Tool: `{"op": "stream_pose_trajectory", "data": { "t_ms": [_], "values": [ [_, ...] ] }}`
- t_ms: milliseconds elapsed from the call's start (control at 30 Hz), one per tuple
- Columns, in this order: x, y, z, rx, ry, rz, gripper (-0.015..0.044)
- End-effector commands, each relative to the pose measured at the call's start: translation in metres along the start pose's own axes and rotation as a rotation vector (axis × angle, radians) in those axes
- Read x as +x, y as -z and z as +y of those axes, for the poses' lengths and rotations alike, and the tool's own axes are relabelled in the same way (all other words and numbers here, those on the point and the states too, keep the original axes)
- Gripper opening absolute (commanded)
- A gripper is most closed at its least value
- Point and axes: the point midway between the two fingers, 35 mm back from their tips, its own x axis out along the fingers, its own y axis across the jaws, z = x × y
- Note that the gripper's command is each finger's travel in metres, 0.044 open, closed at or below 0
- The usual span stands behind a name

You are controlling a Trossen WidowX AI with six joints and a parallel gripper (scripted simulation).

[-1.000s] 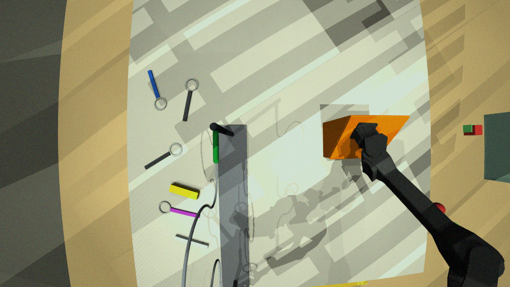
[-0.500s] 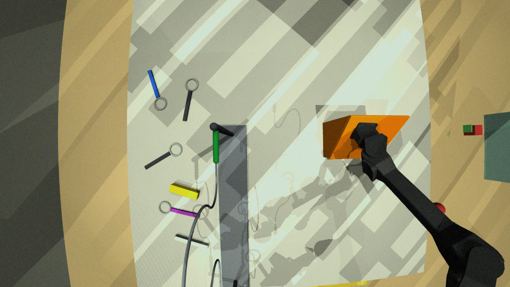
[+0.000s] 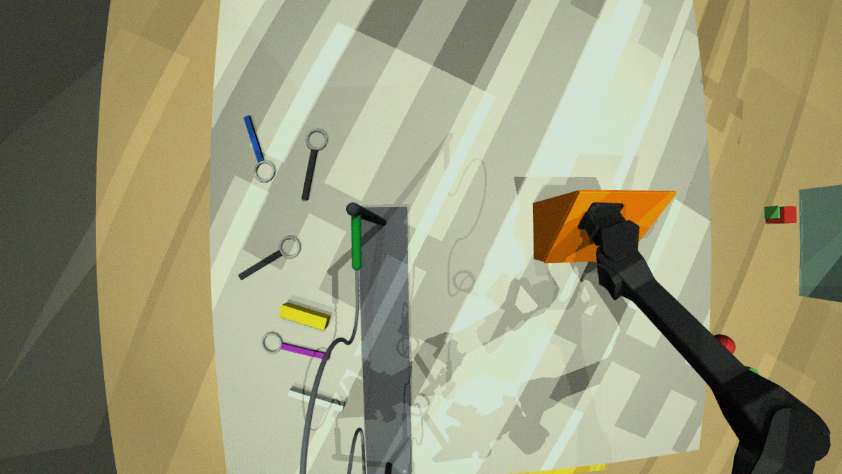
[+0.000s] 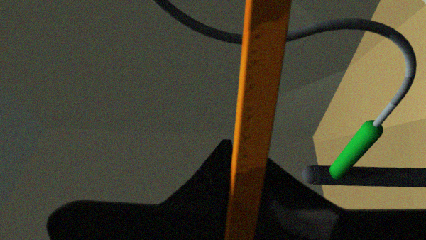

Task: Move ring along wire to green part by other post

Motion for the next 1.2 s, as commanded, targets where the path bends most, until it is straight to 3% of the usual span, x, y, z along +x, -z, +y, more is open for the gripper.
{"op": "stream_pose_trajectory", "data": {
  "t_ms": [0,533,1167],
  "values": [
    [0.0,-0.002,0.002,0.065,-0.035,-0.008,-0.015],
    [0.001,0.002,-0.008,0.108,-0.061,-0.01,-0.015],
    [-0.002,0.001,-0.062,-0.176,0.095,0.008,-0.015]
  ]
}}
